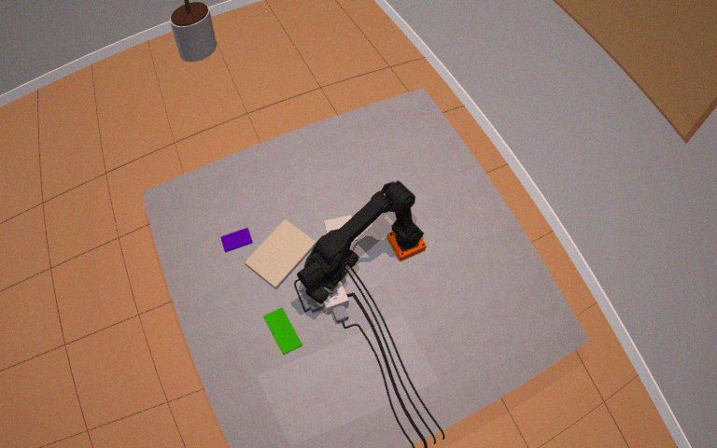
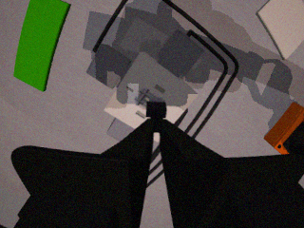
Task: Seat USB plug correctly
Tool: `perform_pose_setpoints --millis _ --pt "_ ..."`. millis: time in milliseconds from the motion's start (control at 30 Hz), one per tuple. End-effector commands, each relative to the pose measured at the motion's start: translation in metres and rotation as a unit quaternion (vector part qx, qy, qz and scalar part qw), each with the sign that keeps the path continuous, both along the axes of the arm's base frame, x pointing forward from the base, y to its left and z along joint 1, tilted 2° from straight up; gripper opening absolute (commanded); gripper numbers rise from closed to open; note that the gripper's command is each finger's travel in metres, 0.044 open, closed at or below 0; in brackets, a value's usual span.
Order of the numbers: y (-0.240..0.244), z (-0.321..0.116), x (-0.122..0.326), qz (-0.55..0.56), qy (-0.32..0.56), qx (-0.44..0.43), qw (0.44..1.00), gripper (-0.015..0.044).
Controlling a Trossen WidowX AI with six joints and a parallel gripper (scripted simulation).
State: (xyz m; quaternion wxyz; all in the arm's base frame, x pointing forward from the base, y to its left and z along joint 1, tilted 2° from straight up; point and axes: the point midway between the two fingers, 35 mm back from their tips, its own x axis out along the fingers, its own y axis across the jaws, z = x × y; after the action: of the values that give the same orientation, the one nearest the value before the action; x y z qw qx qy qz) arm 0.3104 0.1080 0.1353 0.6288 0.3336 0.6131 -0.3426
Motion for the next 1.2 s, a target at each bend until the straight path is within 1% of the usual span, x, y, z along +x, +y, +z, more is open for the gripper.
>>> perform_pose_setpoints --millis 0,267,600,1167 --pt "-0.0001 -0.0002 -0.0002 -0.046 -0.001 0.0 0.999 0.0" --pt "-0.0001 -0.0003 -0.0002 -0.15 -0.003 0.002 0.989 0.0" --pt "-0.0001 -0.0003 -0.0002 -0.269 -0.005 0.003 0.963 0.0" --pt "0.0002 -0.0005 0.0002 -0.269 -0.006 0.005 0.963 0.0"
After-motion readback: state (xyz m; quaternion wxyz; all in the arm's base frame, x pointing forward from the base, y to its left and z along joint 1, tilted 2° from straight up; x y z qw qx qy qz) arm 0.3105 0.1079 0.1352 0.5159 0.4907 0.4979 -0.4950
